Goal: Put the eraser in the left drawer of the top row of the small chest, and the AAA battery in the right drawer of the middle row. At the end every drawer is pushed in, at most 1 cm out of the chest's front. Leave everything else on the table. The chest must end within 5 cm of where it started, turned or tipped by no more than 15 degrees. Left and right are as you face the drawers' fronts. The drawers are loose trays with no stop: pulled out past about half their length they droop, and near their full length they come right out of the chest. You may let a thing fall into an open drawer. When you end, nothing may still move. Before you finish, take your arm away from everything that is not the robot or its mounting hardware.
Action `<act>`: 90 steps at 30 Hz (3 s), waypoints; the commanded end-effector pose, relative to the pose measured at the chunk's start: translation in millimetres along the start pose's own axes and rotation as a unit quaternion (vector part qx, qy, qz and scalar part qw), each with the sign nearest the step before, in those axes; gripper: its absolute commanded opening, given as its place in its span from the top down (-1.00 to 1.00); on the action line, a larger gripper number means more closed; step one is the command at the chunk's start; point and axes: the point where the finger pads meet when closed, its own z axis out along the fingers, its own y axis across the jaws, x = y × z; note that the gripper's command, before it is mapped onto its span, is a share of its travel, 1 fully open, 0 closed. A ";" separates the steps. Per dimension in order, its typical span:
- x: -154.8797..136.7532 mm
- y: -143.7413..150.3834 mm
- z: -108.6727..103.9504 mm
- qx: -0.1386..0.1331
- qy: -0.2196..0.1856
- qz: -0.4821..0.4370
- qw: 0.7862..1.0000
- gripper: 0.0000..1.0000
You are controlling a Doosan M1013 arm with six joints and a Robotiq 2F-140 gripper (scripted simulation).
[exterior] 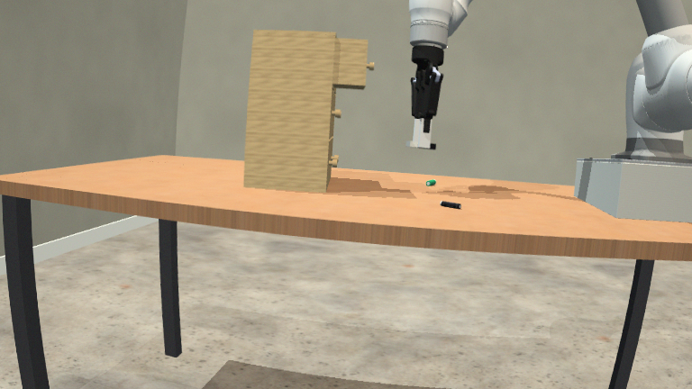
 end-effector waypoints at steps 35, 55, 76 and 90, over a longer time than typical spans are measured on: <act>2.4 -1.7 -41.7 -0.030 -0.021 0.147 0.988 0.77; 6.7 -6.4 -126.6 -0.030 -0.021 0.147 0.988 0.77; 11.4 -11.5 -218.9 -0.030 -0.021 0.147 0.988 0.77; 13.1 -13.4 -252.5 -0.030 -0.021 0.147 0.988 0.77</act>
